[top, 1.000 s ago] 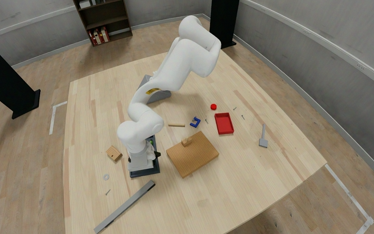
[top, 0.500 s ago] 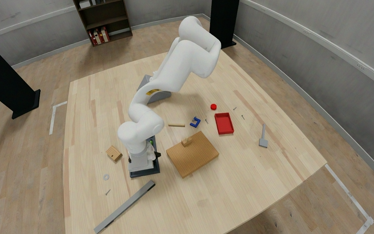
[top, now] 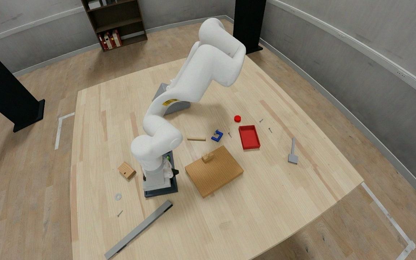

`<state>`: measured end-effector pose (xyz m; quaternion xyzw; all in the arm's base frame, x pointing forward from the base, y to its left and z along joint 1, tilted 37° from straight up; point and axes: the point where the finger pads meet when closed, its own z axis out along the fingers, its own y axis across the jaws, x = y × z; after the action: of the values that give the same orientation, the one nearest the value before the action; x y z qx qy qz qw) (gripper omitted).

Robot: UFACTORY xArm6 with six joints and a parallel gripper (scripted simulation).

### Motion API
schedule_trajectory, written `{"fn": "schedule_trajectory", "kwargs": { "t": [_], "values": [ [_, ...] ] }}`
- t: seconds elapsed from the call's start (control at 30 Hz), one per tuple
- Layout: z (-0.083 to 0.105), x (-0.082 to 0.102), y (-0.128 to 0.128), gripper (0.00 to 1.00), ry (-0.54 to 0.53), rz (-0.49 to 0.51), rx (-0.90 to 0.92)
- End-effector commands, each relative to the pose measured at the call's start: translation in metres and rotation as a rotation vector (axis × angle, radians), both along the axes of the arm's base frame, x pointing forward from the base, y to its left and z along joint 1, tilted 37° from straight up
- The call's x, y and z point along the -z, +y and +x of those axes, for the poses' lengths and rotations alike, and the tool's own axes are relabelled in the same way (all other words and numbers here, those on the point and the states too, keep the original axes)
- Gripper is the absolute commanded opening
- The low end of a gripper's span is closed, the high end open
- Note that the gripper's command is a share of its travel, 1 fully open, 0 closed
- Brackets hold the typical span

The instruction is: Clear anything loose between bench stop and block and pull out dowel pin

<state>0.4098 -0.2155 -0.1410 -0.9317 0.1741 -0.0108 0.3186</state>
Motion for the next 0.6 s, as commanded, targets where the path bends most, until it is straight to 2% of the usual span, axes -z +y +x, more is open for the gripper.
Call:
{"fn": "schedule_trajectory", "kwargs": {
  "t": [0.0, 0.03, 0.2, 0.23, 0.47, 0.5, 0.57],
  "values": [
    [0.0011, -0.0012, -0.0018, 0.48, -0.003, -0.003, 0.001],
    [0.0011, -0.0012, -0.0018, 0.41, -0.003, -0.003, 0.001],
    [0.0011, -0.0012, -0.0019, 0.41, -0.003, -0.003, 0.001],
    [0.0011, -0.0012, -0.0019, 0.34, -0.003, -0.003, 0.001],
    [0.0010, -0.0013, -0.0019, 0.34, -0.003, -0.003, 0.001],
    [0.0010, -0.0013, -0.0019, 0.28, -0.003, -0.003, 0.001],
    [0.0010, -0.0013, -0.0019, 0.28, -0.003, -0.003, 0.001]
  ]
}}
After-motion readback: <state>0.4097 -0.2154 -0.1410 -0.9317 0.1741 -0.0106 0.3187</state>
